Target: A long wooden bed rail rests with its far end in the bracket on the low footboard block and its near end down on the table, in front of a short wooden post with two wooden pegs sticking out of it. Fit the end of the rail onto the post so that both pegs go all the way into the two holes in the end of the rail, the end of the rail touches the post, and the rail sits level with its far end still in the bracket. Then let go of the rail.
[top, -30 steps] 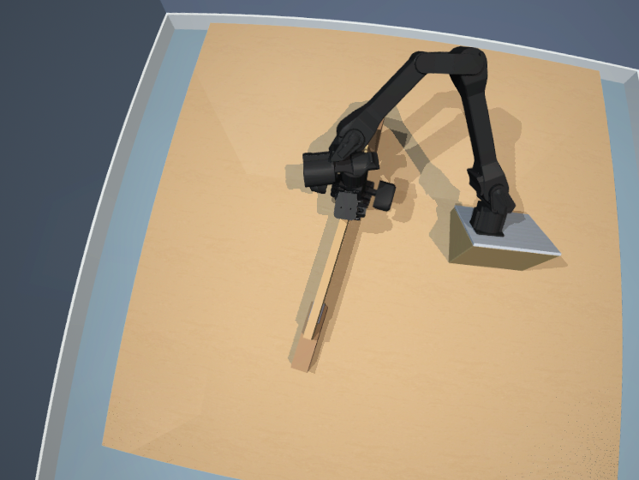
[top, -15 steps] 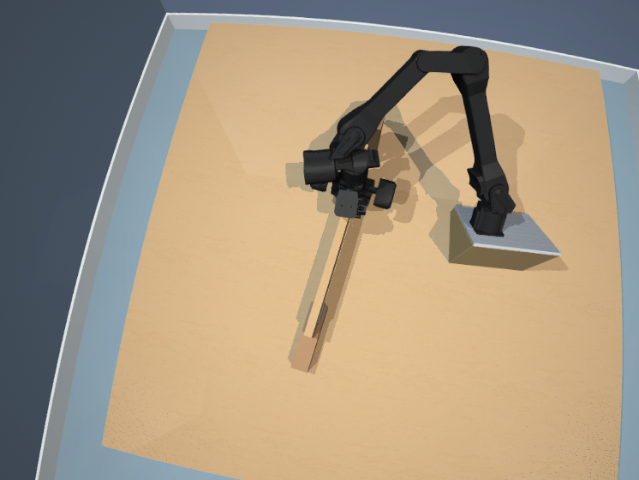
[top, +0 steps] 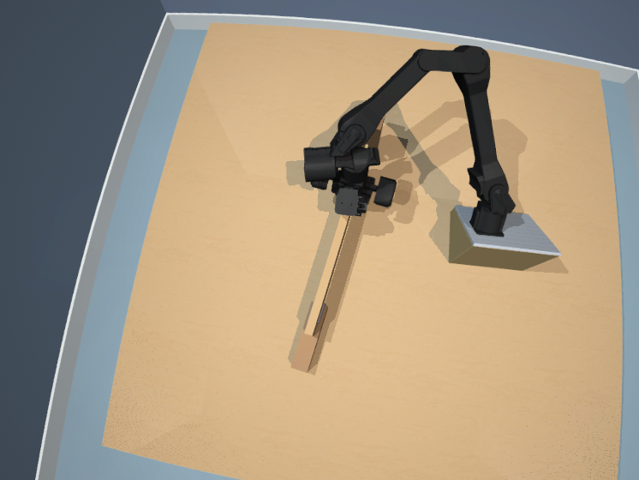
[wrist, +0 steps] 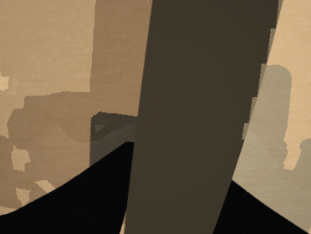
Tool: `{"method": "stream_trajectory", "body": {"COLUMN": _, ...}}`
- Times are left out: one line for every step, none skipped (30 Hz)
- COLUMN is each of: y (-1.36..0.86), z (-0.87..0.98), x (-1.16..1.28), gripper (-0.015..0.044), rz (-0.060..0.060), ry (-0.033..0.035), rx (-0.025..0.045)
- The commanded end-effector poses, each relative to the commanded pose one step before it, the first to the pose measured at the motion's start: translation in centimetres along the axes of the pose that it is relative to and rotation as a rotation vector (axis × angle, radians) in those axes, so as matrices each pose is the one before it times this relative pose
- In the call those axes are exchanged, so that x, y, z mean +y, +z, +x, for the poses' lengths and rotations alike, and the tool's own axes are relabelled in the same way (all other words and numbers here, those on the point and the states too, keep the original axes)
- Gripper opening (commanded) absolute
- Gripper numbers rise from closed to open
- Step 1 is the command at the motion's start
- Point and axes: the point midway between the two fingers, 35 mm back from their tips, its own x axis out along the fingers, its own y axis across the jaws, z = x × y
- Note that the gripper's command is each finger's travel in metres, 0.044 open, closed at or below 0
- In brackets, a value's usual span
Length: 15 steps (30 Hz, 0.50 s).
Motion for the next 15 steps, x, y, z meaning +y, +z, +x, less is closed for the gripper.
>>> {"method": "stream_trajectory", "body": {"y": -0.318, "z": -0.428, "x": -0.169, "gripper": 0.0, "rz": -0.0004, "ry": -0.01311, "rx": -0.0051}}
{"method": "stream_trajectory", "body": {"y": -0.031, "z": 0.01, "x": -0.001, "gripper": 0.0, "rz": 0.0, "ry": 0.0, "rx": 0.00002}}
{"method": "stream_trajectory", "body": {"y": -0.03, "z": 0.01, "x": -0.001, "gripper": 0.0, "rz": 0.0, "ry": 0.0, "rx": 0.00002}}
{"method": "stream_trajectory", "body": {"y": -0.031, "z": 0.011, "x": -0.001, "gripper": 0.0, "rz": 0.0, "ry": 0.0, "rx": 0.00002}}
{"method": "stream_trajectory", "body": {"y": -0.03, "z": 0.011, "x": -0.001, "gripper": 0.0, "rz": 0.0, "ry": 0.0, "rx": 0.00002}}
{"method": "stream_trajectory", "body": {"y": -0.031, "z": 0.011, "x": -0.001, "gripper": 0.0, "rz": 0.0, "ry": 0.0, "rx": 0.00002}}
{"method": "stream_trajectory", "body": {"y": -0.03, "z": 0.011, "x": -0.001, "gripper": 0.0, "rz": 0.0, "ry": 0.0, "rx": 0.00002}}
{"method": "stream_trajectory", "body": {"y": -0.03, "z": 0.011, "x": -0.001, "gripper": 0.0, "rz": 0.0, "ry": 0.0, "rx": 0.00002}}
{"method": "stream_trajectory", "body": {"y": -0.03, "z": 0.011, "x": -0.001, "gripper": 0.0, "rz": 0.0, "ry": 0.0, "rx": 0.00002}}
{"method": "stream_trajectory", "body": {"y": -0.032, "z": 0.011, "x": -0.001, "gripper": 0.0, "rz": 0.0, "ry": 0.0, "rx": 0.00002}}
{"method": "stream_trajectory", "body": {"y": -0.032, "z": 0.01, "x": -0.001, "gripper": 0.0, "rz": 0.0, "ry": 0.0, "rx": 0.00002}}
{"method": "stream_trajectory", "body": {"y": -0.031, "z": 0.009, "x": -0.001, "gripper": 0.0, "rz": 0.0, "ry": 0.0, "rx": 0.00002}}
{"method": "stream_trajectory", "body": {"y": -0.031, "z": 0.008, "x": 0.0, "gripper": 0.0, "rz": 0.0, "ry": 0.0, "rx": 0.00002}}
{"method": "stream_trajectory", "body": {"y": -0.031, "z": 0.007, "x": 0.0, "gripper": 0.0, "rz": 0.0, "ry": 0.0, "rx": 0.00002}}
{"method": "stream_trajectory", "body": {"y": -0.031, "z": 0.005, "x": 0.0, "gripper": 0.0, "rz": 0.0, "ry": 0.0, "rx": 0.00002}}
